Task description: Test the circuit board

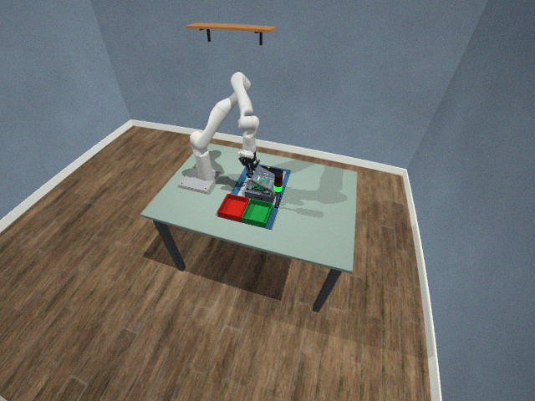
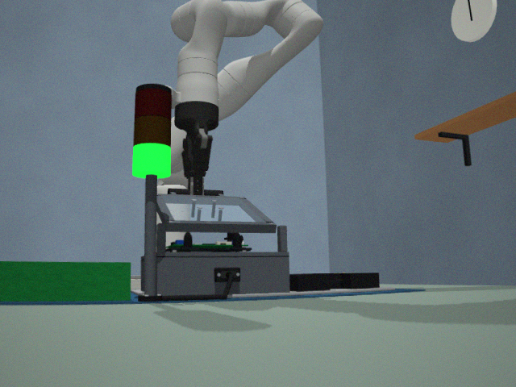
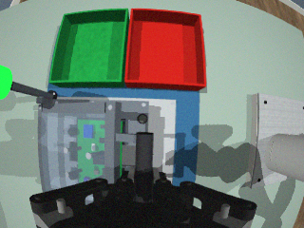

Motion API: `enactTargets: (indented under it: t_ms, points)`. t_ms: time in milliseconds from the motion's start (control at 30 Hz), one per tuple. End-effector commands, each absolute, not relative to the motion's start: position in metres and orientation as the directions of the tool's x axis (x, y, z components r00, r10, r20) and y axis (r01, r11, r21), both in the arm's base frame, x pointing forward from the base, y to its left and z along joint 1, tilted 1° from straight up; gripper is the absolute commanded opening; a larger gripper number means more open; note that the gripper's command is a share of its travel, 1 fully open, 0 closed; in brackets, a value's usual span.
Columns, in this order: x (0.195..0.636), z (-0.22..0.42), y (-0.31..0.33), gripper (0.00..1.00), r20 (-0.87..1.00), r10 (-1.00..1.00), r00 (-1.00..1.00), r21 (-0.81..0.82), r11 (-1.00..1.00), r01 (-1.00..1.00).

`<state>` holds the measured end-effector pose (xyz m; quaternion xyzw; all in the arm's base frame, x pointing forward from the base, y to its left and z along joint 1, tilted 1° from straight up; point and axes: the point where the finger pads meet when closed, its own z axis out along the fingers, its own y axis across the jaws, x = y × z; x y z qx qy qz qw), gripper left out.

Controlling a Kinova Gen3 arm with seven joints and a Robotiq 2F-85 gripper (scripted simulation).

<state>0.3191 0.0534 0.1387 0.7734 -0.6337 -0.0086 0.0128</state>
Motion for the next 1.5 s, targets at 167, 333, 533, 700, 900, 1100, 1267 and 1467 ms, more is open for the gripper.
enactTargets:
  t_ms: [167,333,533,700,900,1100,1267,1467]
  points:
    - [0.333,0.162,0.056,0.00,-0.001,-0.980,0.201,0.015,-0.201,-0.979]
    - [0.343,0.176,0.058,0.00,-0.001,-0.980,0.201,0.015,-0.201,-0.979]
    - [0.357,0.192,0.061,0.00,-0.001,-0.980,0.201,0.015,-0.201,-0.979]
    - [0.365,0.200,0.063,0.00,-0.001,-0.980,0.201,0.015,-0.201,-0.979]
    - [0.381,0.212,0.066,0.00,-0.001,-0.980,0.201,0.015,-0.201,-0.979]
    - [0.398,0.223,0.069,0.00,-0.001,-0.980,0.201,0.015,-0.201,-0.979]
    - [0.407,0.228,0.071,0.00,-0.001,-0.980,0.201,0.015,-0.201,-0.979]
    - [0.424,0.235,0.075,0.00,-0.001,-0.980,0.201,0.015,-0.201,-0.979]
